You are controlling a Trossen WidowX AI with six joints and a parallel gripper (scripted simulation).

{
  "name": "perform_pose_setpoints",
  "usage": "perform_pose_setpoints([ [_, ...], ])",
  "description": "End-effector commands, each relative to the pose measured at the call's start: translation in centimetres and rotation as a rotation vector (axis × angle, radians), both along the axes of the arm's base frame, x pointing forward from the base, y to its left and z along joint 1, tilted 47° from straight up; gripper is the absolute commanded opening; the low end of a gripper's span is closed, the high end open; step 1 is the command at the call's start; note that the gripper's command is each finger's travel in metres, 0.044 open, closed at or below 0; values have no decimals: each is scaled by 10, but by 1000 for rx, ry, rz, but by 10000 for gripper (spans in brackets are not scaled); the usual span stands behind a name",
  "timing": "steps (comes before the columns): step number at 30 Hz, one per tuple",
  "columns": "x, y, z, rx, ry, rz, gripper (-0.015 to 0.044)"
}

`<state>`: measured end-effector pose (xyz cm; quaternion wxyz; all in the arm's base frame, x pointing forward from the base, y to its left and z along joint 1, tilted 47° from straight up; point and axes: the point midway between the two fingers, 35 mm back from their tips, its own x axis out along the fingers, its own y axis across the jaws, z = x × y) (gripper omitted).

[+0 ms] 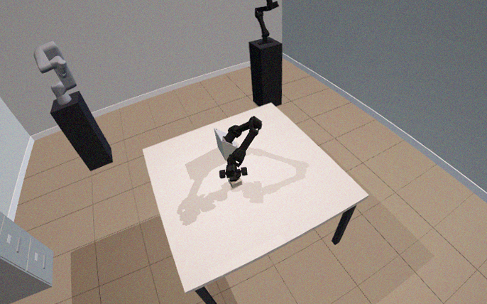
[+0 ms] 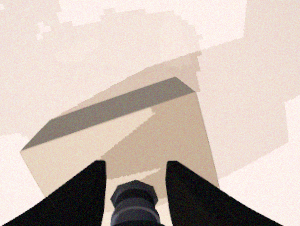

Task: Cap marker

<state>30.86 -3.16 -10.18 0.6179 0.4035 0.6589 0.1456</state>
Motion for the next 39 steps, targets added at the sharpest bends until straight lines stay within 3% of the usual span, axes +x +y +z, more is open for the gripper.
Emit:
perform_pose_setpoints([
  [1,3,10,-9,3,-5,25,0],
  [28,3,10,-9,3,-5,25,0],
  [39,0,0,0,0,0,0,289],
])
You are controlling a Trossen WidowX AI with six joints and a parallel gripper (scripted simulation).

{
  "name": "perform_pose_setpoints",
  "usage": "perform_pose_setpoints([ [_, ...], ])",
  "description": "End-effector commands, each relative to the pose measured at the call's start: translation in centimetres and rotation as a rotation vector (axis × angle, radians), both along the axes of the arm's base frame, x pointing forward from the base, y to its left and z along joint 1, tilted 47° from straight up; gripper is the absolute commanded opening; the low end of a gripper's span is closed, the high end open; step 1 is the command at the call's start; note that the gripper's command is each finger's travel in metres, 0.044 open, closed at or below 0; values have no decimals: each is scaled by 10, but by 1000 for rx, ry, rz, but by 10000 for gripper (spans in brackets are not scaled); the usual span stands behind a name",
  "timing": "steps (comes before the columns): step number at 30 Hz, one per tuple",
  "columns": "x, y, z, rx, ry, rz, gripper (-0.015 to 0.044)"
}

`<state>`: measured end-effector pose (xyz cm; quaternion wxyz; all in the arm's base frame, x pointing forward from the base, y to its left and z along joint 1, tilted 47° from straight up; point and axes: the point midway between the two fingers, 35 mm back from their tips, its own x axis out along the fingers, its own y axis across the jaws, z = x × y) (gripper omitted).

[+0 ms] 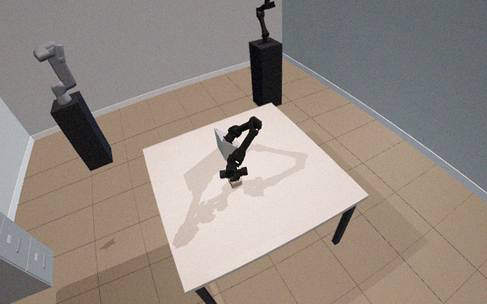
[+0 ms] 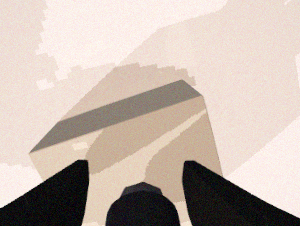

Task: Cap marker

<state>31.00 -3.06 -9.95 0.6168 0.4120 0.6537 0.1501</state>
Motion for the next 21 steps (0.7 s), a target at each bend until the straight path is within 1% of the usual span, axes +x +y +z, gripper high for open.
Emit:
perform_pose_setpoints([
  [1,-1,-1,-2,-19,6,9,315],
  [6,-1,-1,-2,-19,6,9,440],
  [8,-1,-1,-2,-19,6,9,440],
  [10,-1,-10,6,-20,6,8,440],
  [14,-5,-55,48,-20,3,3,440],
  [21,-6,-57,50,-19,3,3,440],
])
